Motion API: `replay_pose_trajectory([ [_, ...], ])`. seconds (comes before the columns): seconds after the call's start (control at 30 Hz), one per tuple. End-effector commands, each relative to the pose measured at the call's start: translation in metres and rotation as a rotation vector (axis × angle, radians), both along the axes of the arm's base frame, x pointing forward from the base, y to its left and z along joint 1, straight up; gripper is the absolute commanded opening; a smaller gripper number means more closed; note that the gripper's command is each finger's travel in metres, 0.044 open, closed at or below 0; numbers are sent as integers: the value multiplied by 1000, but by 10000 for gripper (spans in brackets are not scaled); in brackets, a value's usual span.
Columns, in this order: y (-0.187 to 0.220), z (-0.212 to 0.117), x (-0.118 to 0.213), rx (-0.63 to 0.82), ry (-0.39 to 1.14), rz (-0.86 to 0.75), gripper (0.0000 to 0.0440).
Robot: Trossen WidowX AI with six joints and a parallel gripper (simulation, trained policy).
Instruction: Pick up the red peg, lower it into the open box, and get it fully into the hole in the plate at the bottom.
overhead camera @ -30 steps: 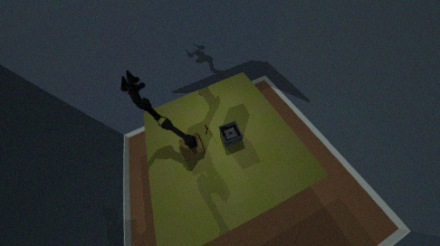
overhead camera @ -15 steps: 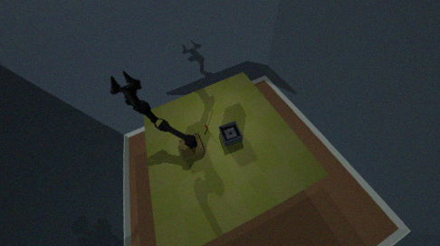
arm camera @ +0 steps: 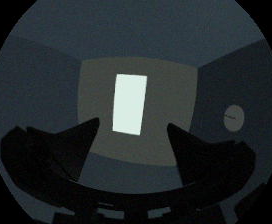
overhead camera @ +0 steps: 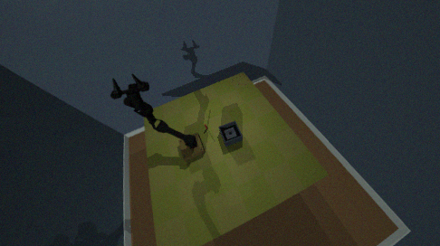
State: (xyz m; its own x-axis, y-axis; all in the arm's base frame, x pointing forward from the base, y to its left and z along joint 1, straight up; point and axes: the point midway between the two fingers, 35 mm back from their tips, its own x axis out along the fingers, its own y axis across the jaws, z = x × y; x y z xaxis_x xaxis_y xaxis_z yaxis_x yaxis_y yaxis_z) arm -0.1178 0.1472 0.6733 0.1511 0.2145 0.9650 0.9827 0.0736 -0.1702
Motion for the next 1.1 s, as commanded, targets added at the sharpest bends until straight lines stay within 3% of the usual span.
replay_pose_trajectory([
  [0.0,-32,3,30,100,85,66,440],
  [0.5,-131,-18,142,474,383,272,440],
  [1.07,-206,-91,256,914,679,520,440],
])
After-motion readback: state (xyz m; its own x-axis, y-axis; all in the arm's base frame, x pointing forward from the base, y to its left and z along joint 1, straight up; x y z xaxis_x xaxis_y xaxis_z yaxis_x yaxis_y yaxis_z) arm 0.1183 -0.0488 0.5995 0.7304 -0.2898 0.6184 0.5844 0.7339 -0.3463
